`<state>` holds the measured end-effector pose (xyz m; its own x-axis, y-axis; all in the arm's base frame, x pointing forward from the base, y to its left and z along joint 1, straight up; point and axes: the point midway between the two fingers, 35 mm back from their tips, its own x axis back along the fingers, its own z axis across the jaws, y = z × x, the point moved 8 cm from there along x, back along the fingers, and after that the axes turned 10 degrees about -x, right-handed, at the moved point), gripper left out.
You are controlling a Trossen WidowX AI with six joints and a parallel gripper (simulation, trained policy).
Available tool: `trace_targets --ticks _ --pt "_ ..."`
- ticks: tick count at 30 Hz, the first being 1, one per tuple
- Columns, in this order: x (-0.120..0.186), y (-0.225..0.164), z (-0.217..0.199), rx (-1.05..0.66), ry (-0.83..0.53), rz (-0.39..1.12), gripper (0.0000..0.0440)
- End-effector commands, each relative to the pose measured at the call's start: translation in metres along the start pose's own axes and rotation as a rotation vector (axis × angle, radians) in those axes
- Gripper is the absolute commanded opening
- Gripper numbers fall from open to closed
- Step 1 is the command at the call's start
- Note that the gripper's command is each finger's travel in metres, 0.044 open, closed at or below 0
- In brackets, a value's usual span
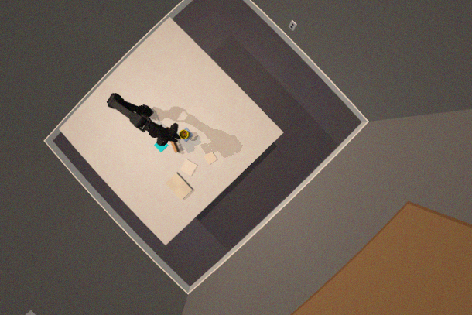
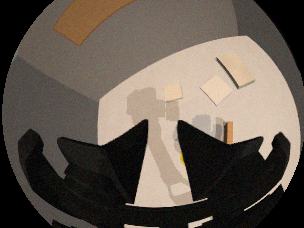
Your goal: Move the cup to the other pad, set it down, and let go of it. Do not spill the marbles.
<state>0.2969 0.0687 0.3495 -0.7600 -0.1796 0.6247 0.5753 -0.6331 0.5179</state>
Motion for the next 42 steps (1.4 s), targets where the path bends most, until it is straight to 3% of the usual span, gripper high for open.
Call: trace_targets --ticks 1,21,42 --pt "-0.006 -0.002 0.005 -0.055 -0.036 0.05 0.0142" --pt "-0.03 -0.016 0.012 -0.255 -0.279 0.222 0.0138" --pt "-0.068 -0.038 -0.01 -0.32 -0.615 0.36 0.0169"
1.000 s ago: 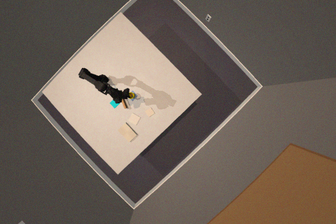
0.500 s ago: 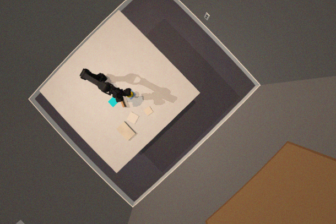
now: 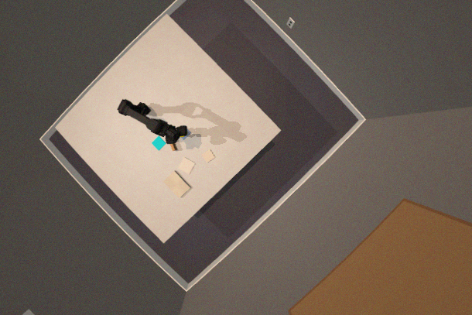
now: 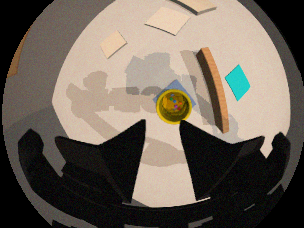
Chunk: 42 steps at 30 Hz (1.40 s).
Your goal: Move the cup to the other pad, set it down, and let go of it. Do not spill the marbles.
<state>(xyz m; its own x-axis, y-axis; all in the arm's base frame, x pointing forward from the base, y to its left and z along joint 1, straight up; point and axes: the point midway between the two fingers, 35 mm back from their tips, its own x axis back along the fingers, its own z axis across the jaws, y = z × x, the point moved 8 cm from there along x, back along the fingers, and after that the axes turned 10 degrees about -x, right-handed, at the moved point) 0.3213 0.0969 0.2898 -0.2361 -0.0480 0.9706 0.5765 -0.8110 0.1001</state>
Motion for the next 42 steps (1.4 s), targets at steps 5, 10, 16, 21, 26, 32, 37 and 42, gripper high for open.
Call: trace_targets --ticks 5,10,16,21,26,32,37,42 --pt "-0.022 -0.001 -0.002 -0.026 -0.139 0.03 0.0175" --pt "-0.035 -0.002 -0.005 -0.041 -0.217 0.043 0.018" --pt "-0.053 -0.003 -0.008 -0.061 -0.284 0.047 0.0183" --pt "-0.07 -0.004 -0.011 -0.077 -0.325 0.044 0.0188" --pt "-0.087 -0.004 -0.014 -0.087 -0.358 0.042 0.0194" --pt "-0.108 -0.005 -0.019 -0.087 -0.387 0.043 0.0199" --pt "-0.126 -0.006 -0.024 -0.075 -0.406 0.048 0.0199" --pt "-0.143 -0.007 -0.03 -0.051 -0.42 0.06 0.0196"
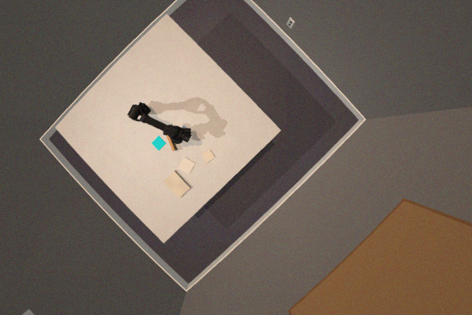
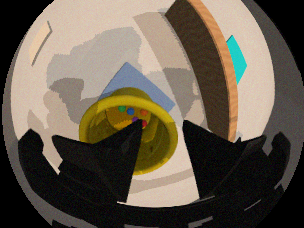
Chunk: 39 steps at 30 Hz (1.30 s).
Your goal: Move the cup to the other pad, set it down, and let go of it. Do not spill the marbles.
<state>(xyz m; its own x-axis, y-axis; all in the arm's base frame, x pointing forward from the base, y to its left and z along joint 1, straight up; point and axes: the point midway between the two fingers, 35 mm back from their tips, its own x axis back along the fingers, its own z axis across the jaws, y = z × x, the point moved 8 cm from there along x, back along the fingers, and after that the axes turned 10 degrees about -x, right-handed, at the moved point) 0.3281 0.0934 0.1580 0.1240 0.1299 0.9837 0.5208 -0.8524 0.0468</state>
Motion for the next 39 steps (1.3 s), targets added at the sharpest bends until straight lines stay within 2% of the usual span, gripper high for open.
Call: trace_targets --ticks 1,10,23,39 --pt "-0.017 0.0 0.001 0.025 -0.02 0.003 0.0195" --pt "-0.023 0.003 -0.003 0.063 -0.018 -0.009 0.0" --pt "0.005 0.01 -0.016 0.039 0.018 -0.014 0.0" --pt "0.057 0.032 -0.051 -0.11 0.101 -0.008 0.0011"
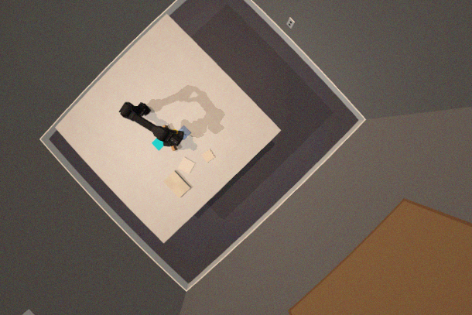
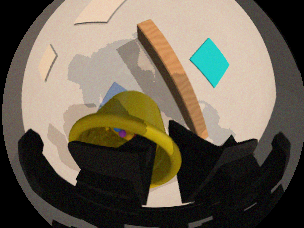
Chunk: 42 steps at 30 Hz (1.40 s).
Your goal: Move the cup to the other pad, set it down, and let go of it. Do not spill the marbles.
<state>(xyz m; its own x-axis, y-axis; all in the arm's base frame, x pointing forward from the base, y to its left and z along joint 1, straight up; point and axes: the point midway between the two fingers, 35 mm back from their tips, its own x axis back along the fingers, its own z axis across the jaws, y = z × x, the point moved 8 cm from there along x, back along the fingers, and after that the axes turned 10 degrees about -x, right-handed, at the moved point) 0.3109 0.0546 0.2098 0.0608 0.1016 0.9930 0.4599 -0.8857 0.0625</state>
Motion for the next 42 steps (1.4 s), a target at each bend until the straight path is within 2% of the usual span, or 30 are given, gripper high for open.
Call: trace_targets --ticks 1,20,42 --pt "0.016 0.008 -0.008 -0.05 0.037 -0.003 0.0009" --pt "0.038 0.058 -0.038 -0.233 0.14 -0.048 0.0" --pt "0.02 0.1 -0.075 -0.385 0.186 -0.088 0.0"
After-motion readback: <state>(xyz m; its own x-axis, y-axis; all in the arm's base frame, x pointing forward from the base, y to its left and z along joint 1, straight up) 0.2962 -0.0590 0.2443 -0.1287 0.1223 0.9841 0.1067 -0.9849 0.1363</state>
